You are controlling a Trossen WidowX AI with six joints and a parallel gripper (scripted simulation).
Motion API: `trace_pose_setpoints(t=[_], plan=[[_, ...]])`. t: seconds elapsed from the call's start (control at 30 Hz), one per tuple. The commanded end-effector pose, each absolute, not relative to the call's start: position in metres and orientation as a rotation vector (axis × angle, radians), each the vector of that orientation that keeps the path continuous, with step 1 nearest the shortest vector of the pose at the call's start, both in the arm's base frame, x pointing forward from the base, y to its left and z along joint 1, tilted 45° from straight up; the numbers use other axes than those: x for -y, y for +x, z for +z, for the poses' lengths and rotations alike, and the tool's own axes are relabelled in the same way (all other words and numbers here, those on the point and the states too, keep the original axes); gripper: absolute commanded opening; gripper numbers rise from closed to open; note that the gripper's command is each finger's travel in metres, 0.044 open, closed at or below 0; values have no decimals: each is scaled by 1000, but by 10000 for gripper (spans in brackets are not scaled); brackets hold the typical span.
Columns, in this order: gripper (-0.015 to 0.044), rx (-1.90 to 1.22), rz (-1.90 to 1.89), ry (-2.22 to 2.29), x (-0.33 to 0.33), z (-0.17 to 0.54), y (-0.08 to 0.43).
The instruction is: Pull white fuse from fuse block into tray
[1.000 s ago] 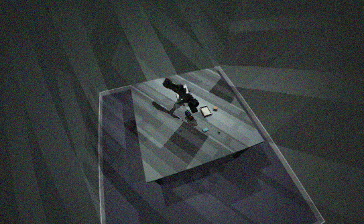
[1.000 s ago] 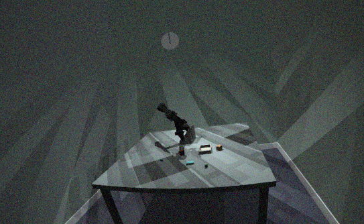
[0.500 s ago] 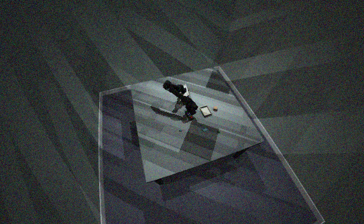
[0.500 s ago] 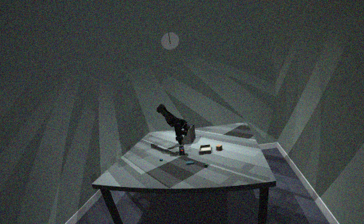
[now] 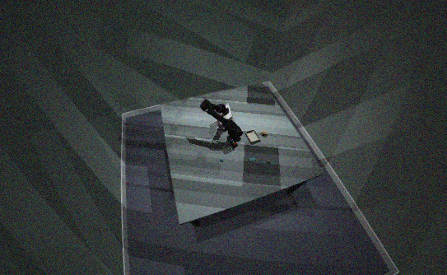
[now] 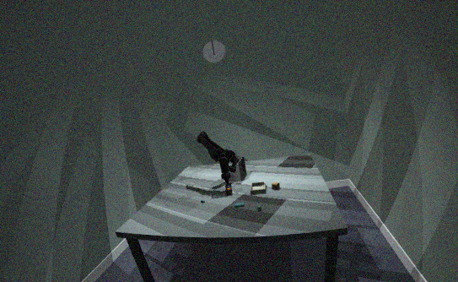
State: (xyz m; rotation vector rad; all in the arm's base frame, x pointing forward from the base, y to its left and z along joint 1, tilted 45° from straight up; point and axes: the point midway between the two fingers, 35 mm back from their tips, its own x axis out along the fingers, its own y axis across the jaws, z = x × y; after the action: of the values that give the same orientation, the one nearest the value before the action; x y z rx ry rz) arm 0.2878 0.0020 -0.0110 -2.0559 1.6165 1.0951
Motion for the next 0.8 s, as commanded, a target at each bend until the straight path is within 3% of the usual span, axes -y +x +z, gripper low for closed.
trace_pose_setpoints(t=[0.0,0.77], plan=[[65,-1623,1098,-2060,3,-15,287],[65,-1624,1097,-2061,12,-25,288]])
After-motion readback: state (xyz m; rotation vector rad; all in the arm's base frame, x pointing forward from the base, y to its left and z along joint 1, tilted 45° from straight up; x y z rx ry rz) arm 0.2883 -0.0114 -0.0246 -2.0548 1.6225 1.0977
